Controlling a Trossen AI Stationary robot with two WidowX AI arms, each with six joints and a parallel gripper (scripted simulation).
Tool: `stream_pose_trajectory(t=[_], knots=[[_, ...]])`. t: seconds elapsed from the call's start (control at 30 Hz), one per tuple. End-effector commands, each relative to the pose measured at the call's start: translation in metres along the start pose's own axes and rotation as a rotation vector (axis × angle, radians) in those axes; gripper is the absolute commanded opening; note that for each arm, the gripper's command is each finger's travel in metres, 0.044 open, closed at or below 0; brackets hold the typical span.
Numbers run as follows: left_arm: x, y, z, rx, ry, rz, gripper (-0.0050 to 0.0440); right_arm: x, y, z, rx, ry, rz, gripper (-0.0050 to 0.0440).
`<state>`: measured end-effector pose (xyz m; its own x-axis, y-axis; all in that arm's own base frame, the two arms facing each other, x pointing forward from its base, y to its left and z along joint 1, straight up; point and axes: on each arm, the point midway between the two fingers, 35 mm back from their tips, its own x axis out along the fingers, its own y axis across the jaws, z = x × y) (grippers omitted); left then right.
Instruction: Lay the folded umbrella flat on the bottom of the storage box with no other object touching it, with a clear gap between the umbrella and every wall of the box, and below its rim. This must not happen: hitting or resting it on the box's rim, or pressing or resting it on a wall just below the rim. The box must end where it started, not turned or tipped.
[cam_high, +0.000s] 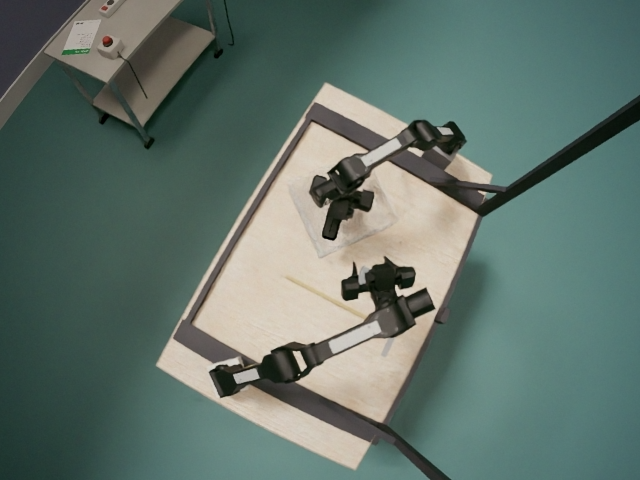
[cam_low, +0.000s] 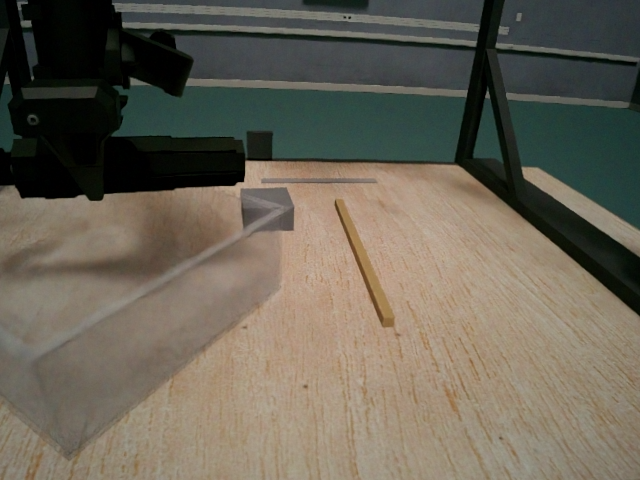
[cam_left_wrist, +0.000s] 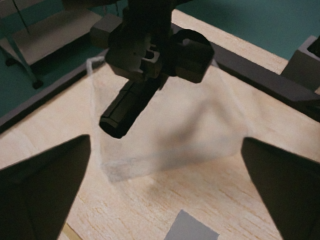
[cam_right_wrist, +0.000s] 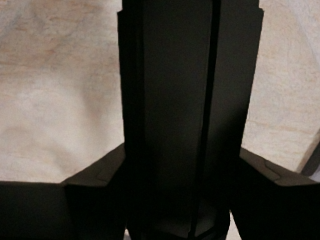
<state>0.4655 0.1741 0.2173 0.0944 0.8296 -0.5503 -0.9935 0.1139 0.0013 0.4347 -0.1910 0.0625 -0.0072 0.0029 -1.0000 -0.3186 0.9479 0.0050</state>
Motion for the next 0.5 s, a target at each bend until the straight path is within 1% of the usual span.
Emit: stream_pose_trajectory(t=[0.0, 0.1, 0.2, 0.3, 0.4, 0.47], knots=[[-0.007, 0.002, 0.011, -0.026, -0.008, -0.016, 0.0400, -0.010, -0.001, 0.002, 0.000, -0.030, -0.033, -0.0050], [-0.007, 0.002, 0.011, -0.026, -0.008, -0.016, 0.0400, -0.005, -0.001, 0.002, 0.000, -0.028, -0.031, -0.0050], [-0.007, 0.002, 0.011, -0.026, -0.008, -0.016, 0.0400, 0.011, -0.001, 0.002, 0.000, -0.017, -0.021, -0.0050], [-0.007, 0.002, 0.011, -0.026, -0.008, -0.016, 0.0400, 0.012, -0.001, 0.002, 0.000, -0.017, -0.021, -0.0050], [-0.007, 0.002, 0.011, -0.026, -0.008, -0.016, 0.0400, 0.027, 0.000, 0.001, 0.000, -0.005, -0.010, -0.0050], [-0.007, 0.002, 0.011, -0.026, -0.008, -0.016, 0.0400, 0.033, 0.000, 0.001, 0.000, -0.003, -0.008, -0.0050]])
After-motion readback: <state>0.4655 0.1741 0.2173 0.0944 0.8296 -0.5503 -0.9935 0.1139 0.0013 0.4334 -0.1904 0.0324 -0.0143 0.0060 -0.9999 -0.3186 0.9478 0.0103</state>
